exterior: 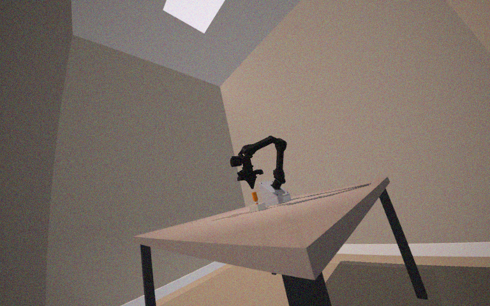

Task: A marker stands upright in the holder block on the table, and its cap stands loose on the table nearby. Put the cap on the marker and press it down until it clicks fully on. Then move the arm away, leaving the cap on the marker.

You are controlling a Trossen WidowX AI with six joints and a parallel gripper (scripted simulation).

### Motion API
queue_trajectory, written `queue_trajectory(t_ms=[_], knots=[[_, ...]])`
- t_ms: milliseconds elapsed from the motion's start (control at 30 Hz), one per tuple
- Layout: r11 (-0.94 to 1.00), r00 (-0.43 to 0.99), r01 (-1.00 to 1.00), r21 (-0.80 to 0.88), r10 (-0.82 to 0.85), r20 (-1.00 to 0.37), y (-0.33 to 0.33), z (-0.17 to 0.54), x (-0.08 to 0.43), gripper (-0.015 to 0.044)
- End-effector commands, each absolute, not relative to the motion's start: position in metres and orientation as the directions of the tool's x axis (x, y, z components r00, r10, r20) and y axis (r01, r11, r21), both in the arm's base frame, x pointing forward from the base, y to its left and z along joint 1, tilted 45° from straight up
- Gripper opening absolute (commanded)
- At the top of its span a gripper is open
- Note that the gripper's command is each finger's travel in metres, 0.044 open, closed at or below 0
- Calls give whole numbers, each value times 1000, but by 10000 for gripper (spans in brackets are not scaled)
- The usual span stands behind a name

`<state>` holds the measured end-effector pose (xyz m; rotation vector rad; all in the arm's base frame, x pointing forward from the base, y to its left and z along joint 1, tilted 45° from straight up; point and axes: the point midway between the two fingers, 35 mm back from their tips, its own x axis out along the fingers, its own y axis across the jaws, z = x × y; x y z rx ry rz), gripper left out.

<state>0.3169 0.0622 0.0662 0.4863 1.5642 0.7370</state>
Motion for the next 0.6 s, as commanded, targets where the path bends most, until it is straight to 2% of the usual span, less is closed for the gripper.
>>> queue_trajectory(t_ms=[0, 567], knots=[[702, -141, -101, 705, 691, -709, 67, 61, 314, 0], [701, -141, -101, 706, 692, -708, 84, 44, 311, 0]])
